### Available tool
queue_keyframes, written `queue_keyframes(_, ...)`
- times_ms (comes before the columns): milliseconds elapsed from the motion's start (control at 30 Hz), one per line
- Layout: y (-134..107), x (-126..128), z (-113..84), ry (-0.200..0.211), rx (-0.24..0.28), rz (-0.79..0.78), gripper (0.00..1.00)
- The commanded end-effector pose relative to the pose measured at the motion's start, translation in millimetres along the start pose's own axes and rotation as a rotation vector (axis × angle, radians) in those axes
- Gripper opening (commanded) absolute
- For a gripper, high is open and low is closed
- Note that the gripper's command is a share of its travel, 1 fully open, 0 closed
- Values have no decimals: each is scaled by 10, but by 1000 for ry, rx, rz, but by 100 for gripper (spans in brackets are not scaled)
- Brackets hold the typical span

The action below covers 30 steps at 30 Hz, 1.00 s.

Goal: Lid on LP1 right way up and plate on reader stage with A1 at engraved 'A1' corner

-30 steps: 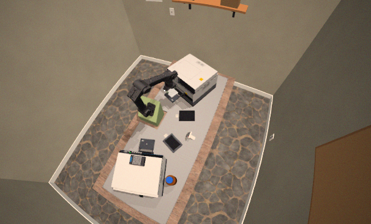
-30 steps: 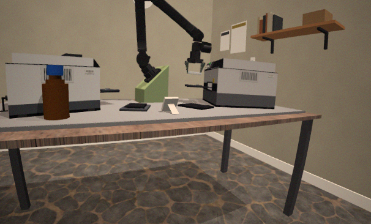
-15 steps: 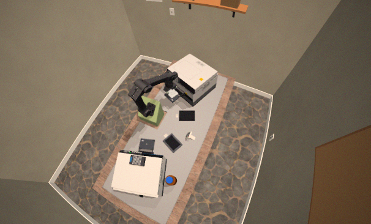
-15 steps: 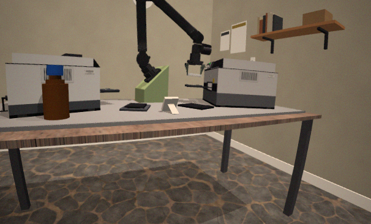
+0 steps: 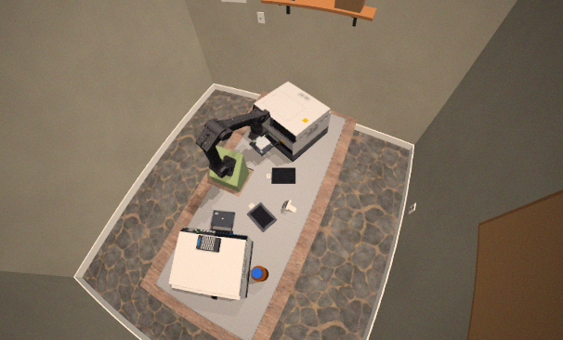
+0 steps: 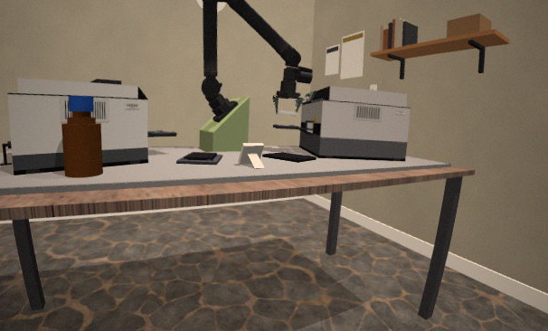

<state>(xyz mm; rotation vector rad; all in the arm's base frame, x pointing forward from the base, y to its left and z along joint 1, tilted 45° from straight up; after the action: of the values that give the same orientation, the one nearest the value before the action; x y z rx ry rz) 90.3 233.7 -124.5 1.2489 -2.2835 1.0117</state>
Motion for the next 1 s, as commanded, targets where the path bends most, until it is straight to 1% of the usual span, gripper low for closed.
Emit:
queue_keyframes(0, -21, -55, -25, -25, -16, 0, 86)
queue_keyframes(133, -9, -51, -1, -24, -7, -5, 86)
queue_keyframes(200, 1, -51, 30, -20, -16, -6, 86)
queue_keyframes(400, -9, -41, 89, -11, -14, -4, 86)
queue_keyframes(633, -15, -55, 137, -16, -11, -2, 86)
queue_keyframes(733, 14, -98, 76, -37, -10, -7, 86)
queue_keyframes(767, 15, -100, 96, -38, -11, -7, 86)
queue_keyframes(833, 17, -98, 116, -36, -10, -7, 86)
queue_keyframes(967, -9, -34, 201, -12, -5, -8, 86)
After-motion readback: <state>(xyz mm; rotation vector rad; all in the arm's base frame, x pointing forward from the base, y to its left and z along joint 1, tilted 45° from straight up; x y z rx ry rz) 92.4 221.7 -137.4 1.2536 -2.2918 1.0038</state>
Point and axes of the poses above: the point where the finger pads meet when closed, its own z axis out along the fingers, its own x axis across the jaws, y = z × x, the point moved 6 cm from there along -z, back along the fingers, and after that the axes turned 12 degrees about z, right-handed, at the moved point
